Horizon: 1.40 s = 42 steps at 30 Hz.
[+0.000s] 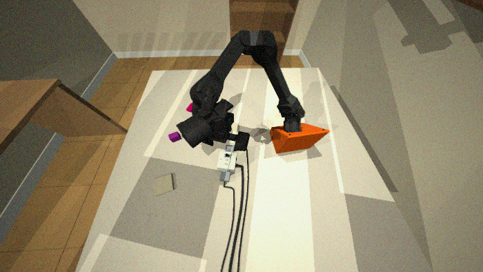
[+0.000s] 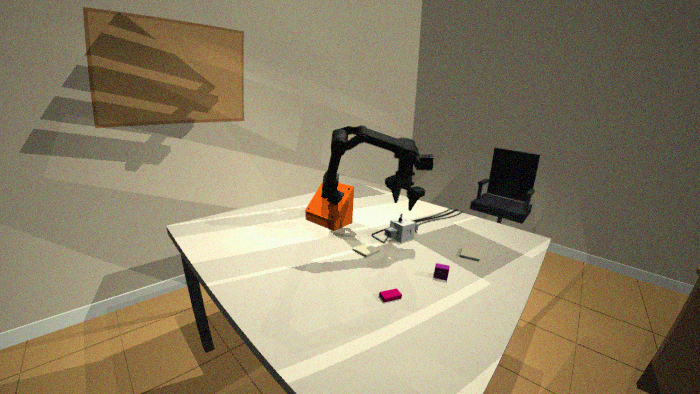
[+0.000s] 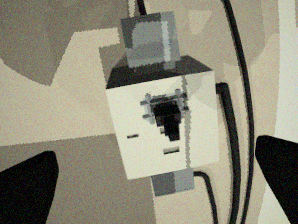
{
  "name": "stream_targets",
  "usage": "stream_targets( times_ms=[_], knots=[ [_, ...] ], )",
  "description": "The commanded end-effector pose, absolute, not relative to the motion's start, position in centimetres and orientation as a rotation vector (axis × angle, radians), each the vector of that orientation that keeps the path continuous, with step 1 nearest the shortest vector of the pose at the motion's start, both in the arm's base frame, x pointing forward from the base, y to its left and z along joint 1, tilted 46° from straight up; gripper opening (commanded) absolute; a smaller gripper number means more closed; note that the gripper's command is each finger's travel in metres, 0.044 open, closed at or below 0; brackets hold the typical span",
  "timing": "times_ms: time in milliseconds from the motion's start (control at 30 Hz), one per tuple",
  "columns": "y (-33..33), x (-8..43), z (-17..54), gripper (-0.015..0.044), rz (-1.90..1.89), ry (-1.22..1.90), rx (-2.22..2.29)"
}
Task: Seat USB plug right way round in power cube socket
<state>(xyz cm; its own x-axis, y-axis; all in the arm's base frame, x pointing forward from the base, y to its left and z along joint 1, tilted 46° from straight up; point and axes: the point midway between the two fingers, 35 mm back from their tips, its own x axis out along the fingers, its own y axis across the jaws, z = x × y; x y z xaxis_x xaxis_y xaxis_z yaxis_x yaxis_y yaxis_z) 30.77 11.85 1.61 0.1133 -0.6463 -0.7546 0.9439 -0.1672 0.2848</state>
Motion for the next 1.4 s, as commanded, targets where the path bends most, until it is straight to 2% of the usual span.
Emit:
stream_targets(
  times_ms=[0,1367],
  knots=[
    [12.0,30.2,-0.6,0.044,-1.454,0.411,0.845],
    [10.0,30.3,-2.8,0.044,-1.454,0.41,0.844]
  ],
)
